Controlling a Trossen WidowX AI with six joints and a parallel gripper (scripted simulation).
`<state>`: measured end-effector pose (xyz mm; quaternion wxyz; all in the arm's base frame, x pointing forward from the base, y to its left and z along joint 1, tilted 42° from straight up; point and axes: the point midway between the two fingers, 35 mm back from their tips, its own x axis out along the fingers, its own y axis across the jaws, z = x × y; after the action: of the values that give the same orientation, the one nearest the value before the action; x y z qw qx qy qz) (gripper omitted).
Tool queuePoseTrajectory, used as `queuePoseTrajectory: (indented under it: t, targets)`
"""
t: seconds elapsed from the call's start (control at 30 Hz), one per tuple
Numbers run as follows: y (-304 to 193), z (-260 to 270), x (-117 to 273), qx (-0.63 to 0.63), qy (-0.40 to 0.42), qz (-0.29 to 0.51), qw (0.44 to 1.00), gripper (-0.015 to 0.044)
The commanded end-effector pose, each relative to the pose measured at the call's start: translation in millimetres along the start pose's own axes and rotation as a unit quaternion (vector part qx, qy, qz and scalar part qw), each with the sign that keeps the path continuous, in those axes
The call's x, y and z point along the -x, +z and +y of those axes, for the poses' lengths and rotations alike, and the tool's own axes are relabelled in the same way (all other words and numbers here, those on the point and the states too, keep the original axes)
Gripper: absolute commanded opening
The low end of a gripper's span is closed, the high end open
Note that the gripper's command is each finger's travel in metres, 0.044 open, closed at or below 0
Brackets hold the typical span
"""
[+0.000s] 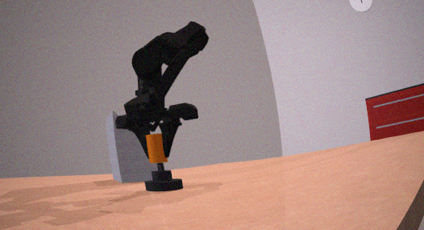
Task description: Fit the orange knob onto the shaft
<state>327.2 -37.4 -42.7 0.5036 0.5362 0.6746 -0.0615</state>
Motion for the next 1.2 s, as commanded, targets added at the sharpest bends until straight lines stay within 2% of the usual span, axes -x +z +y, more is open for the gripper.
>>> queuePoseTrajectory:
  t: [0.0, 1.17]
  targets:
    - [-0.1, 1.7, 4.4, 0.004, 0.001, -0.005, 1.0, 0.0]
    - [1.9, 2.1, 2.4, 0.004, 0.001, -0.005, 1.0, 0.0]
